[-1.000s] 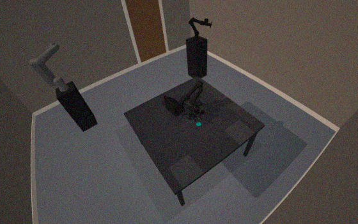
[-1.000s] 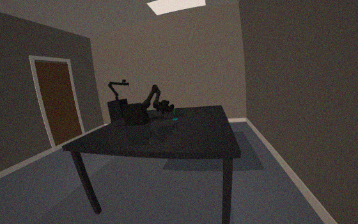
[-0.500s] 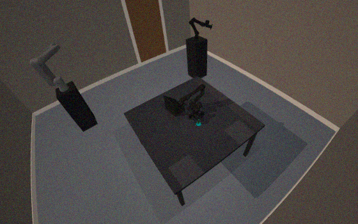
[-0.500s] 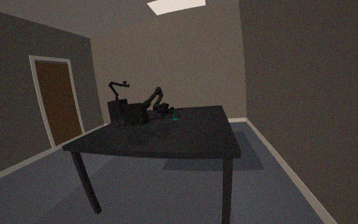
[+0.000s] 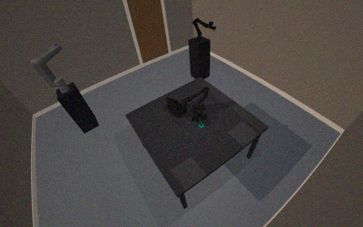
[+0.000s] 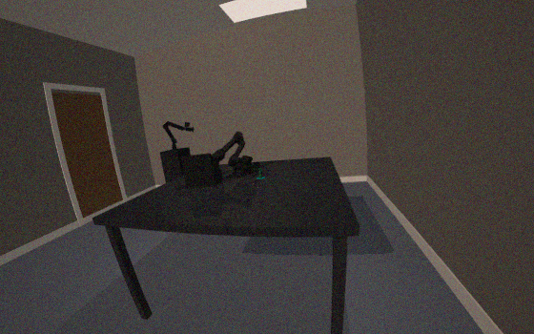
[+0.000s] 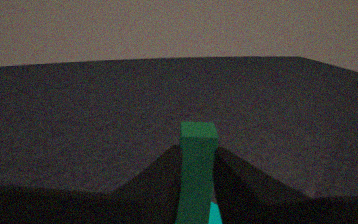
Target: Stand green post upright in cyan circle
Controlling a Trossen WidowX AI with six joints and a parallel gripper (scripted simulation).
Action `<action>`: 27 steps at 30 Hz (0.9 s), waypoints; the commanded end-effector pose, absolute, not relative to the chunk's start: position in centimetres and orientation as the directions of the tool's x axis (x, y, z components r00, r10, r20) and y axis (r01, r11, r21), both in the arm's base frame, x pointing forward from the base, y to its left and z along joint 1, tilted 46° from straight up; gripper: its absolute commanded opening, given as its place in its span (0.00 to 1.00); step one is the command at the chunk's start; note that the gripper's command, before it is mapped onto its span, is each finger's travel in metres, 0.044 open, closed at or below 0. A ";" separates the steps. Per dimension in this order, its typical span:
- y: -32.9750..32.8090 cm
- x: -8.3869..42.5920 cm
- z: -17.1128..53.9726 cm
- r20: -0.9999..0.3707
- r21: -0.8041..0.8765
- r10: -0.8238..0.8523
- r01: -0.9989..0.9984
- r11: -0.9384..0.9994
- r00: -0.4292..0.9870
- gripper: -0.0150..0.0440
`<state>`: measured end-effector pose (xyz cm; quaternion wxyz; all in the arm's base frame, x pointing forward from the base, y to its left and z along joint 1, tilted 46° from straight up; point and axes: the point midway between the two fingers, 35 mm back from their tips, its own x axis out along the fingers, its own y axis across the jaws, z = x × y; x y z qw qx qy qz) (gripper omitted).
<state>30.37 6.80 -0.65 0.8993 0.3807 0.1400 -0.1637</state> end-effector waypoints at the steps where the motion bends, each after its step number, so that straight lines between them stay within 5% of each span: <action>1: 6.8 30.4 -0.6 -0.374 0.643 -0.189 0.401 0.652 0.908 0.38; 13: 6.8 30.4 -0.6 -0.374 0.643 -0.189 0.401 0.652 0.908 0.92; 27: 3.8 31.2 2.6 -0.377 0.646 -0.189 0.404 0.648 0.907 0.93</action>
